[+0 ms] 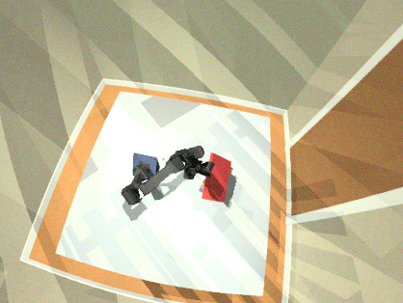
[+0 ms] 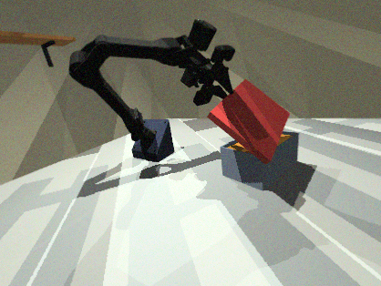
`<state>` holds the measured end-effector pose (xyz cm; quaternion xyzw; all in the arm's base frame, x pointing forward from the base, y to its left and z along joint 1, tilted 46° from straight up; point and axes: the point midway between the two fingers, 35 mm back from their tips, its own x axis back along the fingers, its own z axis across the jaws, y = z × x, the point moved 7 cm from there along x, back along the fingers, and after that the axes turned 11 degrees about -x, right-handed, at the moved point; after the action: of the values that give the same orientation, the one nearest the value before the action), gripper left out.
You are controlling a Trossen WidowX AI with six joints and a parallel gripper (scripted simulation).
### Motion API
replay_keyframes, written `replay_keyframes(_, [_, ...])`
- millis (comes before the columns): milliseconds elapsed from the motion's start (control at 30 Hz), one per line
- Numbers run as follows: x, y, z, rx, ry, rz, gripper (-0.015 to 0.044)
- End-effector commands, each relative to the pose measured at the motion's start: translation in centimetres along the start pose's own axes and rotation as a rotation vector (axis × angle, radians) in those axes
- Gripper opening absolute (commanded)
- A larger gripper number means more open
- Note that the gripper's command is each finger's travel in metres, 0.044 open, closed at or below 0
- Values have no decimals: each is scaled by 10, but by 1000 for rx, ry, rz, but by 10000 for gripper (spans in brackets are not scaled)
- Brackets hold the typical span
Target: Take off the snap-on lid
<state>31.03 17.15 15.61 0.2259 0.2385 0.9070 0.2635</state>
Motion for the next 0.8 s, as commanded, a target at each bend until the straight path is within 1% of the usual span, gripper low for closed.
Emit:
replay_keyframes(0, [1,7,2,-6,2,7,0])
replay_keyframes(767, [2,52,10,-3,1,7,0])
